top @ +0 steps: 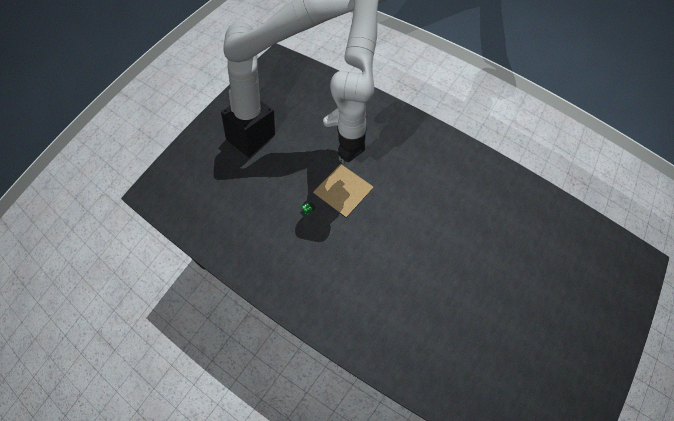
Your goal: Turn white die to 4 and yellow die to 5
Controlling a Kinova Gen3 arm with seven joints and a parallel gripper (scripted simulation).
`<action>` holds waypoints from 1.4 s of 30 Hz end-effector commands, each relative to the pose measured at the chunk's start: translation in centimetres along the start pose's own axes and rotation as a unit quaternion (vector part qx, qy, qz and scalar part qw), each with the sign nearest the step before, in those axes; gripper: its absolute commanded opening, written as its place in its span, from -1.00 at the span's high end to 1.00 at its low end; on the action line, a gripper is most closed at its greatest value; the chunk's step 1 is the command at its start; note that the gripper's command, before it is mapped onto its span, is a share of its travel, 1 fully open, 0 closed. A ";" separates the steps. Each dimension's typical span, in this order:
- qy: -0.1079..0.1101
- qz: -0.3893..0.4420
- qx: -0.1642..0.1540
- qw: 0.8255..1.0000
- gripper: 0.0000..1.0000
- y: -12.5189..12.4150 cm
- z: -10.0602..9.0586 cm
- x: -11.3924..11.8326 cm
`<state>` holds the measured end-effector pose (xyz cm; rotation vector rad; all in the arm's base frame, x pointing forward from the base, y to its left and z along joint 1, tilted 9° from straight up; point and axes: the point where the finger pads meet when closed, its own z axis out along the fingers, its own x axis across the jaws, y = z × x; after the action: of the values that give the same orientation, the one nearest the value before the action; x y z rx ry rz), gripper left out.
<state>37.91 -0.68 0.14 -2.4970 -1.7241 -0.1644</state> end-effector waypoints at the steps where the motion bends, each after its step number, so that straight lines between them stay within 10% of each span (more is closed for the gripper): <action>1: 0.002 -0.012 -0.002 1.000 0.02 0.1 -0.2 -1.4; 42: 0.002 -0.105 -0.002 0.994 0.02 -0.2 0.4 -5.1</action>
<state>36.09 -5.22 -0.72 -2.3102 -1.9854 -0.1931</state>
